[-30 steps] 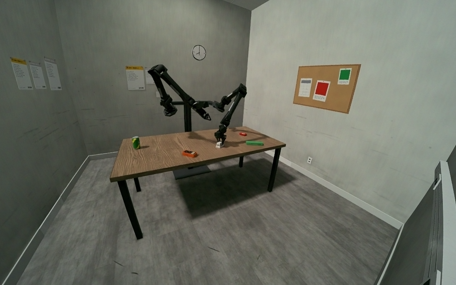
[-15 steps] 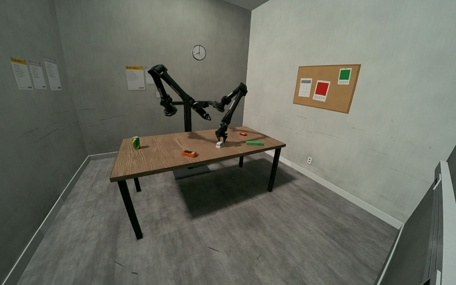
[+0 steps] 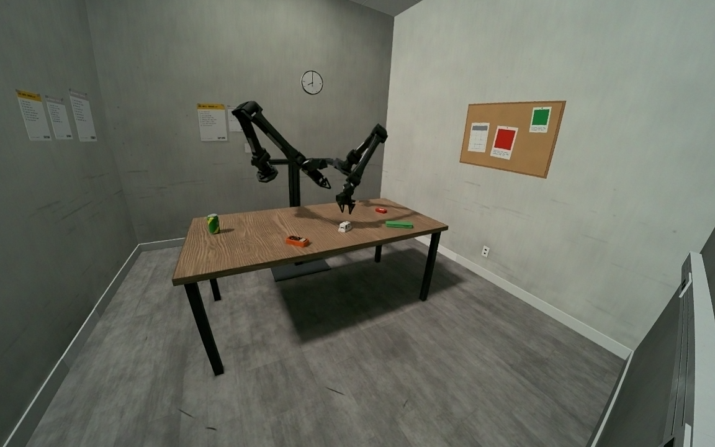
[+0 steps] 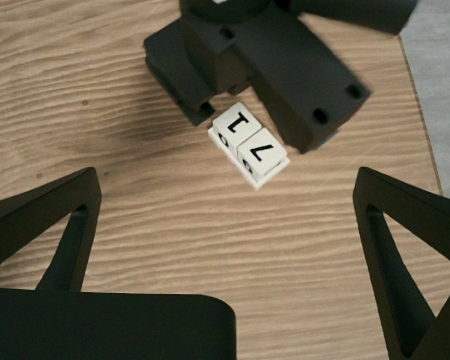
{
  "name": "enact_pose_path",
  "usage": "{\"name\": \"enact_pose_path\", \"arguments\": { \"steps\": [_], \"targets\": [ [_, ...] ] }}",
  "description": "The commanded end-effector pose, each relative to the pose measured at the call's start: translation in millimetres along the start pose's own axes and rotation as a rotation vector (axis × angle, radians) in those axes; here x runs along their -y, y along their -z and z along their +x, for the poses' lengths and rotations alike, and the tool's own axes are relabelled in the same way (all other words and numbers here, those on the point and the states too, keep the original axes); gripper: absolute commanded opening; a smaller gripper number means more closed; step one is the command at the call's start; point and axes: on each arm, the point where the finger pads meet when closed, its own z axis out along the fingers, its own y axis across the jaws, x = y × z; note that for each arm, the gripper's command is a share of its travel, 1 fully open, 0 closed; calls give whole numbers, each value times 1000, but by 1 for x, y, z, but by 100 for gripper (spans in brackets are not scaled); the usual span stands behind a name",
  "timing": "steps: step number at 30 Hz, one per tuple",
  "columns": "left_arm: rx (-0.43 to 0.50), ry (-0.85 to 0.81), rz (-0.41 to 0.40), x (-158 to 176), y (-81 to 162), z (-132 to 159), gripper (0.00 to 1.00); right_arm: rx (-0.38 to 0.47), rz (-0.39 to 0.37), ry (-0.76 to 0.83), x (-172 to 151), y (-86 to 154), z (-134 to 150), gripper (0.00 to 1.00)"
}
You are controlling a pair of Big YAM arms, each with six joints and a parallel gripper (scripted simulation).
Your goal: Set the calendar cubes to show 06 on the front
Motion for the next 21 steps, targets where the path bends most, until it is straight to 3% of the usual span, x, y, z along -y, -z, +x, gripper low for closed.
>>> {"name": "enact_pose_path", "arguments": {
  "steps": [1,2,7,10,11,16,21],
  "targets": [
    [9,22,-12,-8,4,-10,64,4,0,16,5,-1,-6,100],
    [-8,32,-3,-9,-7,-4,64,4,0,16,5,-1,-6,100],
    [3,39,-9,-14,-10,-8,64,4,0,16,5,-1,-6,100],
    [29,79,-23,-16,-5,-6,98,4,0,16,5,-1,-6,100],
    [57,106,-41,-24,2,-9,100,4,0,16,5,-1,-6,100],
    [118,175,-59,-18,-7,-9,100,4,0,16,5,-1,-6,100],
    [309,355,-108,-11,-17,-11,100,4,0,16,5,-1,-6,100]
  ]
}}
